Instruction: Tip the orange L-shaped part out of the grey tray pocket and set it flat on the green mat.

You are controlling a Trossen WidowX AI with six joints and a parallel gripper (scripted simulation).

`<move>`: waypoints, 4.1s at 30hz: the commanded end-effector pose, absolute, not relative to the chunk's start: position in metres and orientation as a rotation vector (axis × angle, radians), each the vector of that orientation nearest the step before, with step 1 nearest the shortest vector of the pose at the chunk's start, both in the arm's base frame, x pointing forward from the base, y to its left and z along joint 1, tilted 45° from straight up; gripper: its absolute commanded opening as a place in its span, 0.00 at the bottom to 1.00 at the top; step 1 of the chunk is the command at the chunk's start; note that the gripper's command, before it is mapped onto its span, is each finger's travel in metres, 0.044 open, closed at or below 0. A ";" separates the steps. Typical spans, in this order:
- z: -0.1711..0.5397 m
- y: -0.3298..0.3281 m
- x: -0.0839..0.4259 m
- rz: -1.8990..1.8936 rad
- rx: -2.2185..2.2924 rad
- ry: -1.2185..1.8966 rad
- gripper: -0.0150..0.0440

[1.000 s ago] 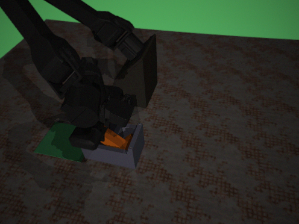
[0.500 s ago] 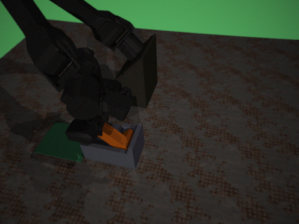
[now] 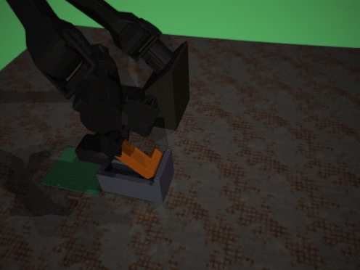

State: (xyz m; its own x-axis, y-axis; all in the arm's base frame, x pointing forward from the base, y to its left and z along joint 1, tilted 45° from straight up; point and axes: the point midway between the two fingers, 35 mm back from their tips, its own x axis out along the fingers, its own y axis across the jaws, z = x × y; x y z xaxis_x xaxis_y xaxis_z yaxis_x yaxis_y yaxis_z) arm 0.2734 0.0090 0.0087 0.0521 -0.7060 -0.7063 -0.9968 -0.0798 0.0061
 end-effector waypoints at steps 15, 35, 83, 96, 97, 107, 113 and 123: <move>0.027 0.028 0.273 0.766 -1.837 1.693 0.25; 0.065 -0.011 0.272 0.765 -1.839 1.695 0.25; 0.128 -0.108 0.270 0.759 -1.843 1.698 0.25; 0.114 -0.122 0.271 0.758 -1.843 1.699 0.25; 0.113 -0.123 0.271 0.758 -1.843 1.699 0.25; 0.102 -0.134 0.272 0.757 -1.844 1.699 0.25; 0.096 -0.141 0.272 0.757 -1.844 1.700 0.25; 0.088 -0.149 0.272 0.756 -1.845 1.700 0.25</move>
State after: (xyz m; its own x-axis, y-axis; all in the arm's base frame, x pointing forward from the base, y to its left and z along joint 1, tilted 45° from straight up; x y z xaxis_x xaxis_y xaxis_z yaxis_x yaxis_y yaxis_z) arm 0.2718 -0.1481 0.0907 0.0554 -0.7120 -0.7000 -0.9971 -0.0761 -0.0015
